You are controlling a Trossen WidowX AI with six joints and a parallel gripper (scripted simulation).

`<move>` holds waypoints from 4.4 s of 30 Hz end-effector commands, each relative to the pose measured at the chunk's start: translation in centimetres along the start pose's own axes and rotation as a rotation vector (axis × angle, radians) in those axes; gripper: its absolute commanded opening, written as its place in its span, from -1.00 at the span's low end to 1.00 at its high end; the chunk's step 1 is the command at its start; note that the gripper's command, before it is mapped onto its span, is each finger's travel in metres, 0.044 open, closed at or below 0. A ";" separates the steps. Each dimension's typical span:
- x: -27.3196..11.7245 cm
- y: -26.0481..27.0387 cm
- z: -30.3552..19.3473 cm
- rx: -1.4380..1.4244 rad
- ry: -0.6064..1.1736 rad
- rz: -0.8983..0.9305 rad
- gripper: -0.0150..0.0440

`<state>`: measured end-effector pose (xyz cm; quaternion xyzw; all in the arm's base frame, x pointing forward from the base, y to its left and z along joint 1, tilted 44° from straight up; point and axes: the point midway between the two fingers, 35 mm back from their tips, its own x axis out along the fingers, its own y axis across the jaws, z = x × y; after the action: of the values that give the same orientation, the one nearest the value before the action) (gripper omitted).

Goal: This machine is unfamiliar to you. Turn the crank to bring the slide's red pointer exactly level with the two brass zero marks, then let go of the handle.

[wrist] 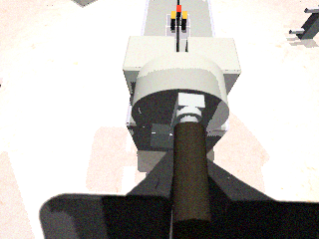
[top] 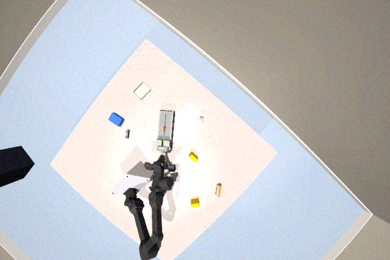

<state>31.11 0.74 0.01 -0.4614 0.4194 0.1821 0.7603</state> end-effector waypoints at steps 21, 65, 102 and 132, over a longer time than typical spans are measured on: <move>0.3 -1.3 -0.3 0.009 0.006 -0.024 -0.49; -1.7 -1.0 1.9 0.001 -0.004 -0.006 1.00; -2.1 0.2 13.5 0.222 0.109 -0.193 1.00; 4.4 1.8 12.5 0.351 0.122 -0.328 1.00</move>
<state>38.41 11.84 -1.60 -0.3920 0.4083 -0.0509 0.8228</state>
